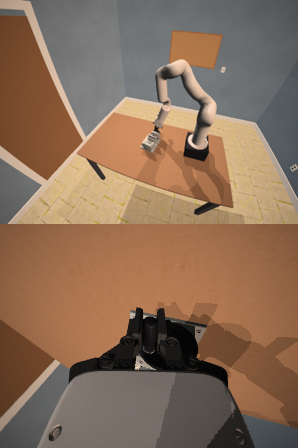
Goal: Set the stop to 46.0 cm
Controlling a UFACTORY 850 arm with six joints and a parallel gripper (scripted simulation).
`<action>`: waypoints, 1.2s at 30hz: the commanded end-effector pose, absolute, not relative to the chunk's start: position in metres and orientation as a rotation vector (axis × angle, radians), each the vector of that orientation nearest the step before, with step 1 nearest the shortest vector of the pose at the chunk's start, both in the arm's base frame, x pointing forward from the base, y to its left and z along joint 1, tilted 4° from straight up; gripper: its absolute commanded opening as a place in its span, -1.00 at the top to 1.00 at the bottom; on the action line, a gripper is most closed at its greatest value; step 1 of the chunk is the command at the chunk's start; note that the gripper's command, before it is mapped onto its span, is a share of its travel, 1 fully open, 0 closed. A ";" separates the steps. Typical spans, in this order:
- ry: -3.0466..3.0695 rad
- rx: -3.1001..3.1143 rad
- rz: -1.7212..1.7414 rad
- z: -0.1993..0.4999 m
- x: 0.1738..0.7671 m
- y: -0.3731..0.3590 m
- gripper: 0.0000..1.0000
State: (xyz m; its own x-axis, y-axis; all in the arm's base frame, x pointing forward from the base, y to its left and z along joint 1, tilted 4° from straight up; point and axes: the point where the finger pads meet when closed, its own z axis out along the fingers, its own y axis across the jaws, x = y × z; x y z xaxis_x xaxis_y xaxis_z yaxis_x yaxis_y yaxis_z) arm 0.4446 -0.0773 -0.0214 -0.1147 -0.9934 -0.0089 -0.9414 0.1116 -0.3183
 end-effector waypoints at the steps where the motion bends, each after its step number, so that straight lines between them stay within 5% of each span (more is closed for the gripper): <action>1: 2.166 -1.928 -0.345 -0.027 0.450 -0.078 0.88; 36: 2.166 -1.928 -0.345 -0.069 0.415 -0.074 0.88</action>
